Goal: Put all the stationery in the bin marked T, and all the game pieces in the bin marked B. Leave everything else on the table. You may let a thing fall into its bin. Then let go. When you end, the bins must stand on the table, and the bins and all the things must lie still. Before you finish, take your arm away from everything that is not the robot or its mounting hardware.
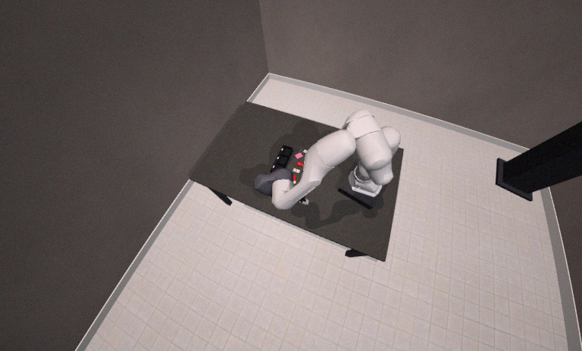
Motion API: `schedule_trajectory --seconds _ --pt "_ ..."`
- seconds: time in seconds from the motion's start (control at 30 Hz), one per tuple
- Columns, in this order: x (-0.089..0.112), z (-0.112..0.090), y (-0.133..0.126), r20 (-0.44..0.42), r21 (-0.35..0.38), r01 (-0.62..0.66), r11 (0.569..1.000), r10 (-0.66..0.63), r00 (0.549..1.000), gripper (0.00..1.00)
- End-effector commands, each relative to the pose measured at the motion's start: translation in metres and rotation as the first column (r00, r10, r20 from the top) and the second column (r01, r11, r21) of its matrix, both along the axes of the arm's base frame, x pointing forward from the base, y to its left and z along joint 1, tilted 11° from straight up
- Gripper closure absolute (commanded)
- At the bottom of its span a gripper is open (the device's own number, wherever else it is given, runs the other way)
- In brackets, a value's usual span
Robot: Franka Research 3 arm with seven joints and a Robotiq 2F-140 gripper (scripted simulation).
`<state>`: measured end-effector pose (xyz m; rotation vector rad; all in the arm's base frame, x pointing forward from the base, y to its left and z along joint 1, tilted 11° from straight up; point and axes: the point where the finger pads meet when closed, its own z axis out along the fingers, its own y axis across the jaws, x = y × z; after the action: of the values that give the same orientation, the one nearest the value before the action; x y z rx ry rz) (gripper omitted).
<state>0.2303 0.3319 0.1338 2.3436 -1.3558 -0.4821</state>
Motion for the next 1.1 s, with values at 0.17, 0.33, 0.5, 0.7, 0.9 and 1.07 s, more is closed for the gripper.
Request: schedule_trajectory --seconds 0.17,0.33,0.5,0.7,0.9,1.07 --pt "0.02 -0.004 -0.005 0.007 0.151 -0.154 0.977 0.154 0.988 0.95" --pt "0.033 -0.006 -0.013 0.024 0.195 -0.188 0.963 0.187 0.982 0.95" --pt "0.047 -0.008 -0.021 0.044 0.23 -0.216 0.949 0.212 0.976 0.95" --pt "0.06 -0.01 -0.03 0.073 0.28 -0.269 0.921 0.259 0.963 0.95" --pt "0.079 -0.012 -0.045 0.115 0.321 -0.314 0.893 0.293 0.949 0.95" --pt "0.085 -0.013 -0.05 0.132 0.343 -0.347 0.873 0.321 0.938 0.95"
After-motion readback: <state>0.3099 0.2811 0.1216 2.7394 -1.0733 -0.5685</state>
